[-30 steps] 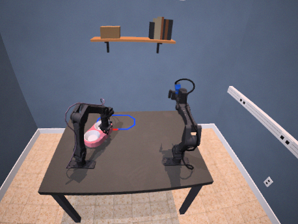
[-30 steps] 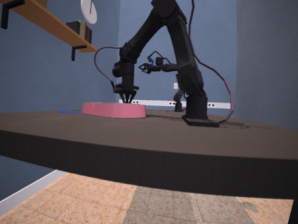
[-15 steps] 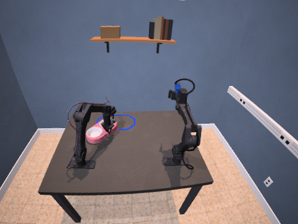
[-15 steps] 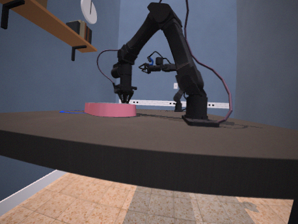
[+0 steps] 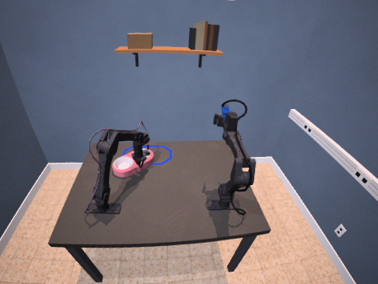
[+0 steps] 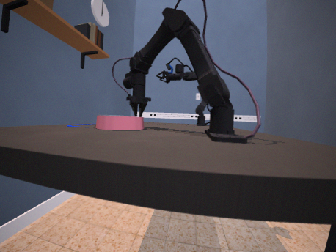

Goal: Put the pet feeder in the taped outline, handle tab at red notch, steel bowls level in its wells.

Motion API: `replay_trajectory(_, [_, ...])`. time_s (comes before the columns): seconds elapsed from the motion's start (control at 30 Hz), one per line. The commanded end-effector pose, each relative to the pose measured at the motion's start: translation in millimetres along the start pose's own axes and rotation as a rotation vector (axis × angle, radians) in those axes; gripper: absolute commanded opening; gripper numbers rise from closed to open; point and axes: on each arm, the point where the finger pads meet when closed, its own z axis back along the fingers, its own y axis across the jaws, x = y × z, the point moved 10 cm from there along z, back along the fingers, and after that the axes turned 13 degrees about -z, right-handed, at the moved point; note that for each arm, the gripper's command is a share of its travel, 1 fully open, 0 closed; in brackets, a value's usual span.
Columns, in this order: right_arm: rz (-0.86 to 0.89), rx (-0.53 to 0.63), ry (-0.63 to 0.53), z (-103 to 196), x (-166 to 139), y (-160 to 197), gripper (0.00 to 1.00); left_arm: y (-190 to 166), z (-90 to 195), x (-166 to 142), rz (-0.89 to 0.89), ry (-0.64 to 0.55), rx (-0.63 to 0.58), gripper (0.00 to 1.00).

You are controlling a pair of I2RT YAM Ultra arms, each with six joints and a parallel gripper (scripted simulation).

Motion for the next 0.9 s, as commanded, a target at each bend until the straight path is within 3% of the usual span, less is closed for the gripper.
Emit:
replay_trajectory(0.0, [0.002, 0.012, -0.078, 7.7, 22.1, 3.9, 1.0, 10.3, 1.4, 13.8, -0.122, -0.023, 0.016, 0.16])
replay_trajectory(0.27, [0.002, 0.012, -0.078, 7.7, 22.1, 3.9, 1.0, 23.8, 0.8, 23.3, -0.248, -0.022, 0.013, 0.16])
replay_trajectory(0.37, [0.002, 0.012, -0.078, 7.7, 22.1, 3.9, 1.0, 25.5, 1.0, 26.7, -0.21, -0.042, 0.032, 0.16])
replay_trajectory(0.4, [0.002, 0.012, -0.078, 7.7, 22.1, 3.9, 1.0, 21.5, 0.7, 28.0, -0.288, -0.014, 0.014, 0.16])
replay_trajectory(0.87, [0.002, 0.012, -0.078, 7.7, 22.1, 3.9, 1.0, 43.2, -0.1, 54.4, -0.479, -0.039, 0.033, 0.16])
